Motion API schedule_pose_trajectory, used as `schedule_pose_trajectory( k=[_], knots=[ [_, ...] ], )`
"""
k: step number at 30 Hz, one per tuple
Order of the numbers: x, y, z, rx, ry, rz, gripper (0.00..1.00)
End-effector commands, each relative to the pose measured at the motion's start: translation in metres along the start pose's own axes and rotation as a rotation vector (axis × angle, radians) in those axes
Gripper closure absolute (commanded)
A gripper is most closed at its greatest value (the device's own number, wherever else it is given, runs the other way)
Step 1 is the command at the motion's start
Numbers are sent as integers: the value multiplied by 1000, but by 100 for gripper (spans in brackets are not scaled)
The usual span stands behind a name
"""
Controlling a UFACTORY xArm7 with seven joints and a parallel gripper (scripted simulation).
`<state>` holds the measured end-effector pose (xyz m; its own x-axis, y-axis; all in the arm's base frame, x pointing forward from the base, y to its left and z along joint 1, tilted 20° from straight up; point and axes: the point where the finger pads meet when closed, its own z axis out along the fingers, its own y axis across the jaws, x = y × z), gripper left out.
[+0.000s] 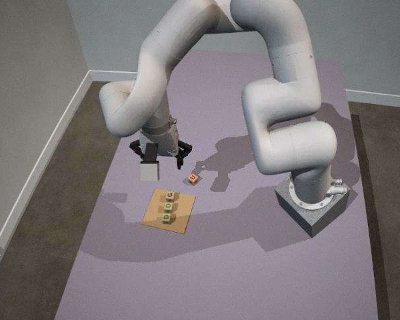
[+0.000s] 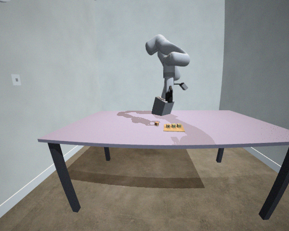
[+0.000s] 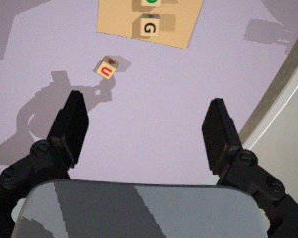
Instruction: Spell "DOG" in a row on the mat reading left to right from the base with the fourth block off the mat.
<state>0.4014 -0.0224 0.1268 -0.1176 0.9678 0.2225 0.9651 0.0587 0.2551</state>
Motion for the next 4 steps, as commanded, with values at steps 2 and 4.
schedule_pose_trajectory(
  k=[2, 4],
  knots=[
    [0, 1, -1, -2, -1, 0, 0],
    [0, 1, -1, -2, -1, 0, 0]
  ],
)
